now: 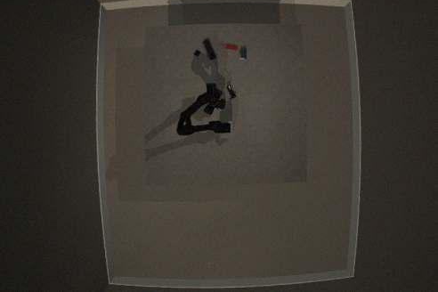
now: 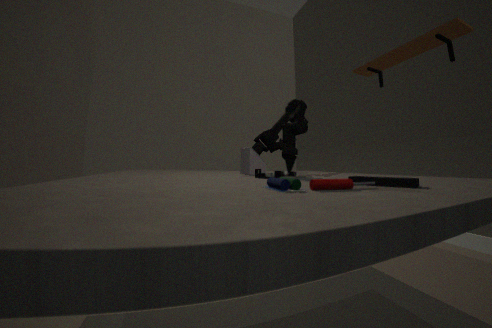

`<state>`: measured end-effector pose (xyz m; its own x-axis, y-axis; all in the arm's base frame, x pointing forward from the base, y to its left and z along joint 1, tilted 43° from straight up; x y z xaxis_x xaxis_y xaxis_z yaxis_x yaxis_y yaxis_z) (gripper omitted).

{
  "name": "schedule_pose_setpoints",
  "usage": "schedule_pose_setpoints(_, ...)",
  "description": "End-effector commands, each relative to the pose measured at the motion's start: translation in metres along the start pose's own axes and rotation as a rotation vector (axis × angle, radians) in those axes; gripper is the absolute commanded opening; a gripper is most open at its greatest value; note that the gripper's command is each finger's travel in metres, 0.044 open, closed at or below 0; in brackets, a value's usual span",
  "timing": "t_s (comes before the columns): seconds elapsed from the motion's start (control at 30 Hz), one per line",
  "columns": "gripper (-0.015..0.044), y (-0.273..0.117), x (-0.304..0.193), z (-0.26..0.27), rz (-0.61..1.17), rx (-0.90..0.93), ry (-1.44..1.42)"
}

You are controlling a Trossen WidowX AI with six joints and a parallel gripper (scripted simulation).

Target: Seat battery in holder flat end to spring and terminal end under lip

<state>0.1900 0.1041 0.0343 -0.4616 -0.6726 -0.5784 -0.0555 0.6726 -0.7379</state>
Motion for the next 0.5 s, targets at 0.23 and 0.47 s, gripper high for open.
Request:
schedule_pose_setpoints(0.23, 0.0178, 0.0137, 0.0039, -0.0038, -0.003, -0.017, 0.018)
schedule_pose_setpoints(0.47, 0.0092, 0.0137, 0.0039, -0.0038, -0.003, -0.017, 0.018)
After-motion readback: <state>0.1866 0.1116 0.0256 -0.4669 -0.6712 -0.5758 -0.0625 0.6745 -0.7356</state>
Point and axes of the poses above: the point midway between the two fingers, 35 mm back from their tips, its own y axis out along the fingers, its own z axis across the jaws, x = y × z, the point moved 2 cm from there along -y, back along the fingers, and after that the axes turned 1 degree about y, right-handed, at the moved point
